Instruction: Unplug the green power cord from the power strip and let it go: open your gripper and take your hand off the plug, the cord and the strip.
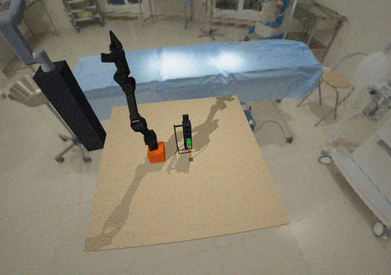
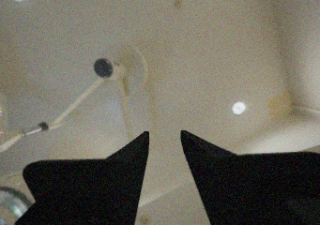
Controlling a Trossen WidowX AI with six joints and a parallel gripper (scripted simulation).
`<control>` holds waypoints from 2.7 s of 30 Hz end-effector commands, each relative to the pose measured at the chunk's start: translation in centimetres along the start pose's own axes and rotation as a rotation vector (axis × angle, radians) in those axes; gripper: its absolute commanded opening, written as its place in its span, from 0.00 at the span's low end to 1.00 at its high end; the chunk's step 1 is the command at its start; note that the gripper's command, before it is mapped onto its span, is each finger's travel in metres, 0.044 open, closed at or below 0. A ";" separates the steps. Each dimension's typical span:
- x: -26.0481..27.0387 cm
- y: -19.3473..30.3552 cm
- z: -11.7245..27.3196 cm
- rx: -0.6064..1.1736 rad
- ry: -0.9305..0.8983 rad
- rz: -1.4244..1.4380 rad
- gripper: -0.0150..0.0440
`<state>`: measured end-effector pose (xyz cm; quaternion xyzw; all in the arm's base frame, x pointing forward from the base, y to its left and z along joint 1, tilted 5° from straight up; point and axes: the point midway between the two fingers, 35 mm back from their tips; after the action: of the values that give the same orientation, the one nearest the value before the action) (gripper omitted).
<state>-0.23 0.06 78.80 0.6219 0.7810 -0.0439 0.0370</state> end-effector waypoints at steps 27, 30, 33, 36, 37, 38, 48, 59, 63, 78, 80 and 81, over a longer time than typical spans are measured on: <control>17.4 22.4 9.4 0.683 -0.459 0.015 0.53; 17.7 26.5 12.5 0.844 -0.464 -0.026 0.53; 17.4 30.4 16.0 1.012 -0.444 -0.066 0.53; 16.5 34.0 19.7 1.182 -0.398 -0.105 0.53; 16.0 35.1 21.1 1.239 -0.375 -0.120 0.53; 15.5 36.2 22.4 1.296 -0.349 -0.134 0.53; 7.8 43.0 36.9 1.824 0.088 -0.264 0.53; -2.4 41.7 52.8 2.197 0.917 -0.334 0.53; -5.7 38.8 58.2 2.241 1.318 -0.333 0.53; -10.6 25.1 70.0 1.882 2.684 -0.176 0.53; -10.6 25.1 70.0 1.882 2.684 -0.176 0.53; -10.6 25.1 70.0 1.882 2.684 -0.176 0.53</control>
<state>27.16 -12.69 9.90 0.0240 0.0116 -0.0504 0.9984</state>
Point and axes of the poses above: the point midway between the two fingers, 35 mm back from their tips, its own z axis back along the fingers, its own x axis across the jaws, y = z × x, and after that the axes turned 4 degrees about -z, right-handed
